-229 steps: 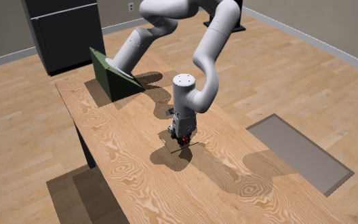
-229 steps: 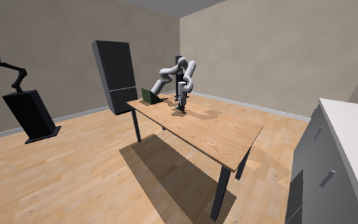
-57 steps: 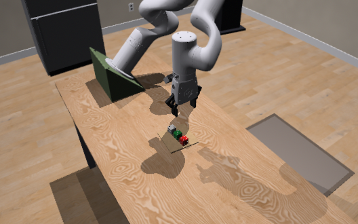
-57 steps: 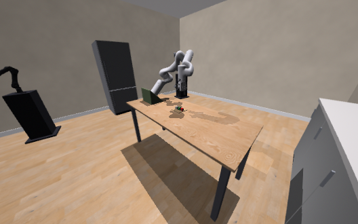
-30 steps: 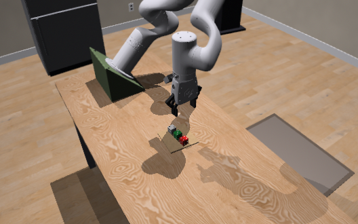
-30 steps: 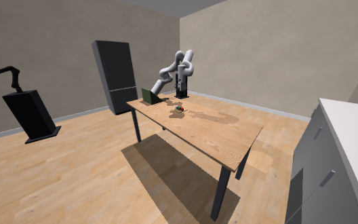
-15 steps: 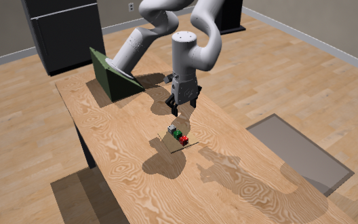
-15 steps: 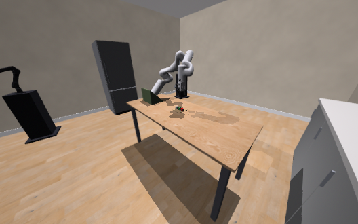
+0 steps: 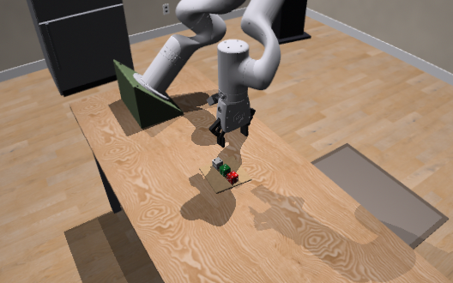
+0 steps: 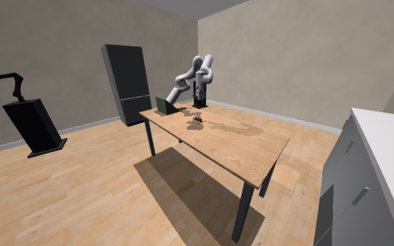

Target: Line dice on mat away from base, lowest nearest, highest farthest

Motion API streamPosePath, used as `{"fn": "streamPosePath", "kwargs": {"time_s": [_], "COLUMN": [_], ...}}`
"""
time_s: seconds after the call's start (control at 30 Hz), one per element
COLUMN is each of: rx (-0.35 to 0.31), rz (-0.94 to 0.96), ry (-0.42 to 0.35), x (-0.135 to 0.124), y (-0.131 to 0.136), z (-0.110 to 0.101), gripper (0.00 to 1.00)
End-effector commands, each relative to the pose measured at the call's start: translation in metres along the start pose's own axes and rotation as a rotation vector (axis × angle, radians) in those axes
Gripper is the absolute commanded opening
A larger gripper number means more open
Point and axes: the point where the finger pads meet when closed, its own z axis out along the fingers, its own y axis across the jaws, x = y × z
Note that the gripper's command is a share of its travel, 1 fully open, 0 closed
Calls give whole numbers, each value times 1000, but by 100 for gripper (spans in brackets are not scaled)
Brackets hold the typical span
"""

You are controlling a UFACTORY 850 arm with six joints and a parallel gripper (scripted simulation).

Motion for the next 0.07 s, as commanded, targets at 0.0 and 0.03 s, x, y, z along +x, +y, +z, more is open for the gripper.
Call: {"fn": "streamPosePath", "kwargs": {"time_s": [0.0,0.03], "rx": [1,1], "rz": [-1,-1], "ry": [-2,-2], "x": [-1,-1], "y": [0,0], "z": [-1,-1], "gripper": [100,100]}}
